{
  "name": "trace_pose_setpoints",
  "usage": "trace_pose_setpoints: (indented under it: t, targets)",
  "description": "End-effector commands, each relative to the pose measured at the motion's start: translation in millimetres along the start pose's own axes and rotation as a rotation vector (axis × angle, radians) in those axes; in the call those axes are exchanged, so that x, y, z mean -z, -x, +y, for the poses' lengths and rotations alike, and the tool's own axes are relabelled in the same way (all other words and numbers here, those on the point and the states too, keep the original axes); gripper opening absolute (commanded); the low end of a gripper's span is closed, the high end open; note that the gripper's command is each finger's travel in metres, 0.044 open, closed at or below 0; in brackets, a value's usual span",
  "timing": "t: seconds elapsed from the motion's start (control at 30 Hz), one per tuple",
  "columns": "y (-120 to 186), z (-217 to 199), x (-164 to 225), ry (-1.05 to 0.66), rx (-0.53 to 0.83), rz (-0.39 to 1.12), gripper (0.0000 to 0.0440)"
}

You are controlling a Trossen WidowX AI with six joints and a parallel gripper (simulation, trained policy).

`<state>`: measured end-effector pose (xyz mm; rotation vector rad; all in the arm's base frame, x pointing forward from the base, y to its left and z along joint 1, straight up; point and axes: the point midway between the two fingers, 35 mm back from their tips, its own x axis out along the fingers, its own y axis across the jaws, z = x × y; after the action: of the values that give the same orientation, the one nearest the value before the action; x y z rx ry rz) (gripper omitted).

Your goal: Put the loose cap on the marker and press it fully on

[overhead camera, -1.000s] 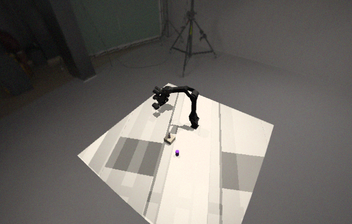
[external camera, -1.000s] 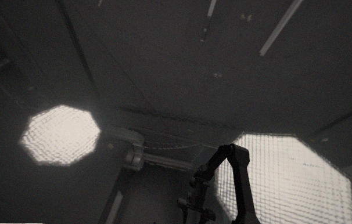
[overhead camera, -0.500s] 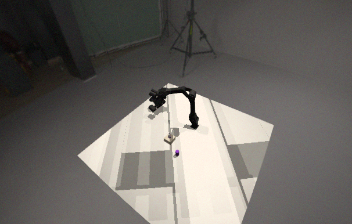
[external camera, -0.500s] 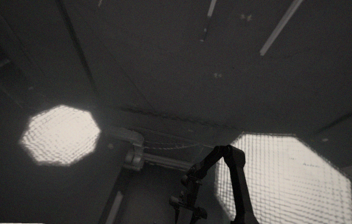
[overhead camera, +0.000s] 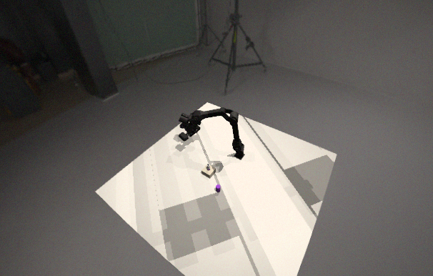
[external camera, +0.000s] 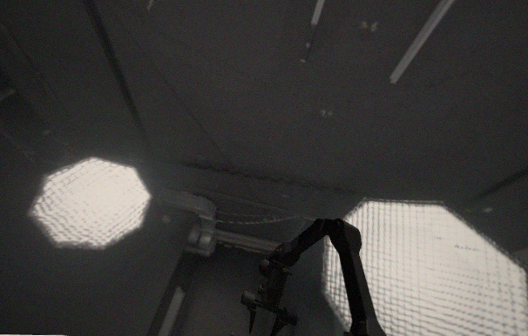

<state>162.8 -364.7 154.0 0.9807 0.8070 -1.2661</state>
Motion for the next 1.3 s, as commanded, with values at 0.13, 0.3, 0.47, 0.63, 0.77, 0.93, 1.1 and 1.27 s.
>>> trace_pose_setpoints:
  t: [0.13,0.3,0.47,0.63,0.77,0.93,1.1,1.27]
  targets:
    - [-3.0,22.9,2.8,-0.009,-0.004,0.007,0.0312]
    - [-3.6,38.8,6.2,-0.013,-0.011,0.011,0.0312]
    - [-3.8,55.0,10.6,-0.017,-0.019,0.015,0.0313]
    - [-3.6,71.3,16.0,-0.022,-0.027,0.02,0.0313]
    - [-3.2,84.4,20.9,-0.026,-0.033,0.024,0.0313]
    - [-2.2,100.6,27.9,-0.031,-0.041,0.03,0.0314]
    - [-0.7,116.5,35.8,-0.037,-0.049,0.037,0.0314]
    - [1.3,132.2,44.5,-0.044,-0.056,0.044,0.0314]
